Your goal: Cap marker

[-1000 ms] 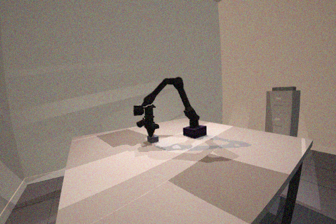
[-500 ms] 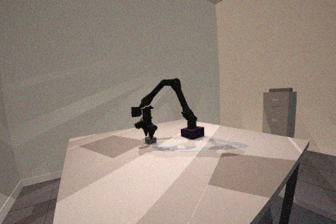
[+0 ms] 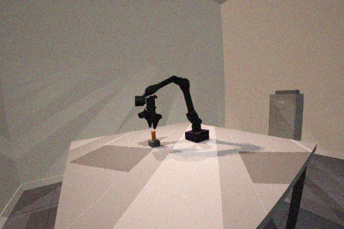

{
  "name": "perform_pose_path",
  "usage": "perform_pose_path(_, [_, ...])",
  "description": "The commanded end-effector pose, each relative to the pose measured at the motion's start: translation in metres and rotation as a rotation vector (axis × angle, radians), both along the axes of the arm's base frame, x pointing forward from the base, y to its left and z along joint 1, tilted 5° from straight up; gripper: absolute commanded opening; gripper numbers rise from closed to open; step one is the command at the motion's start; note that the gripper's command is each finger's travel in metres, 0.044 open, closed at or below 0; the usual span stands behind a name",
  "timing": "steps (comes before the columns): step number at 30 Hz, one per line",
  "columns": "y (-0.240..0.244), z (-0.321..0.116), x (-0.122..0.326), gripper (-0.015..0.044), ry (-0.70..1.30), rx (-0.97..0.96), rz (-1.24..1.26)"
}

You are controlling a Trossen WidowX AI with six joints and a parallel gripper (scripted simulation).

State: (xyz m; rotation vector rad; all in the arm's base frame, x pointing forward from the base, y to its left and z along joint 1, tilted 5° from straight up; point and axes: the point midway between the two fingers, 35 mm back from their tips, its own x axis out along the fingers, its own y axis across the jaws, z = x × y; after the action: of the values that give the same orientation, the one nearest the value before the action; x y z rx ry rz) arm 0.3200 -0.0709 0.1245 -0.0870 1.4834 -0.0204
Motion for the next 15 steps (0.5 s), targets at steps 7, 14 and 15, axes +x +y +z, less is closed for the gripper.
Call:
perform_pose_path(7, [0.001,0.0068,-0.005,0.0072,0.004,0.004,0.02])
perform_pose_path(14, [0.001,0.0068,-0.005,0.0,0.004,0.004,0.02])
perform_pose_path(15, [0.001,0.0068,-0.005,0.0,0.004,0.004,0.02])
